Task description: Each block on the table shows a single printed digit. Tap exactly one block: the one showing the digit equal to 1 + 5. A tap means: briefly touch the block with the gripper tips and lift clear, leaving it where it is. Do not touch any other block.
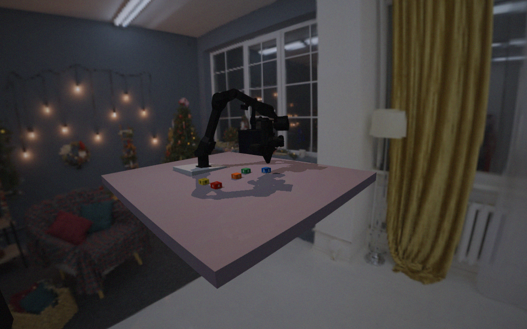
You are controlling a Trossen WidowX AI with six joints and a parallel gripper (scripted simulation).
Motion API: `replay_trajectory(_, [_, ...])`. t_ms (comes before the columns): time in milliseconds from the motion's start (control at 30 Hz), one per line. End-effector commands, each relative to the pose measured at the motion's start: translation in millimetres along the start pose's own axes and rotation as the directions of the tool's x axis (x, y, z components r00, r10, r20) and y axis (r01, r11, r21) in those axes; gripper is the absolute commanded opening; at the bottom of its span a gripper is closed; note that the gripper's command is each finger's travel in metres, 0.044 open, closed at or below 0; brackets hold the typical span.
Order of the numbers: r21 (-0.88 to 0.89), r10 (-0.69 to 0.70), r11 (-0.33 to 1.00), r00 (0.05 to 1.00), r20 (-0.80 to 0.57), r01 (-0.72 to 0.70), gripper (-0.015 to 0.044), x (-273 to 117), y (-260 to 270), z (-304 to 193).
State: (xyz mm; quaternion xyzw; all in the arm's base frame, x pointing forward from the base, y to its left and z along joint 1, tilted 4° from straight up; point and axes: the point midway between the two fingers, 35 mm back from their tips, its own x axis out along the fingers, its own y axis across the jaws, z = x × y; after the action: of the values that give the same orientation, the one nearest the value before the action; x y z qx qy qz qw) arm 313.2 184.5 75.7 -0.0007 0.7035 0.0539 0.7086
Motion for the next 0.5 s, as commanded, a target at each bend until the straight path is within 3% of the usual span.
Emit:
replay_trajectory(0, [0.004,-0.002,1.0,1.0,-0.003,0.002,0.002,7.8,-0.4,-0.5])
replay_trajectory(467, [0.004,-0.002,1.0,1.0,-0.003,0.002,0.002,26.0,-0.6,-1.0])
